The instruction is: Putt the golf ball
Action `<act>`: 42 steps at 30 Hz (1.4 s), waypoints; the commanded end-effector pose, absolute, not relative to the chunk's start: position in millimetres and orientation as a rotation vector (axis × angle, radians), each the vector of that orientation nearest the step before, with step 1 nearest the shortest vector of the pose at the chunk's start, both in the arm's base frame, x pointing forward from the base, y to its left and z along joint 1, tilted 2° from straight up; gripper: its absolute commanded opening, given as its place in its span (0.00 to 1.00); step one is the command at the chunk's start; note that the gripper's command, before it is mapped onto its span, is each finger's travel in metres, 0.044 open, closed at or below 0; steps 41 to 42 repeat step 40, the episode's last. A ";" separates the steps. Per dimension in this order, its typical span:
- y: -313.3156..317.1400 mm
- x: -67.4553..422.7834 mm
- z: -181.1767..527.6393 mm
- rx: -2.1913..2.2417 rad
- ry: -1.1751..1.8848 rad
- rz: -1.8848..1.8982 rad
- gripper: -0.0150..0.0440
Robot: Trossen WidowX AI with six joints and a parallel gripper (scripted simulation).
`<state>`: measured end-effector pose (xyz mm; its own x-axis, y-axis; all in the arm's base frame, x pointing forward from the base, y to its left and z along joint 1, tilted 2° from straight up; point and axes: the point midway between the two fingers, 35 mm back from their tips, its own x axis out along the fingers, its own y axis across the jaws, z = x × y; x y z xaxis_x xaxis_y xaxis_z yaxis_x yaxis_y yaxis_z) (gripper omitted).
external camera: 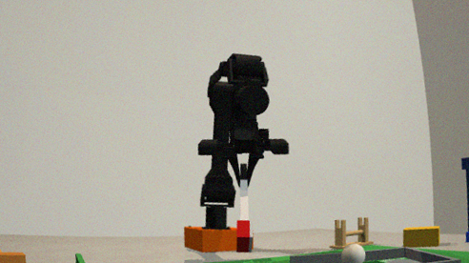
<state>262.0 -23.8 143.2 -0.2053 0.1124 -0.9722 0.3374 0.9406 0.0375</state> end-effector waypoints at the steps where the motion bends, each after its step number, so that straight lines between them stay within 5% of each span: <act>1: -24.0 261.6 165.7 0.346 1.737 -0.215 0.25; 42: -24.2 261.6 158.7 0.339 1.750 -0.213 0.25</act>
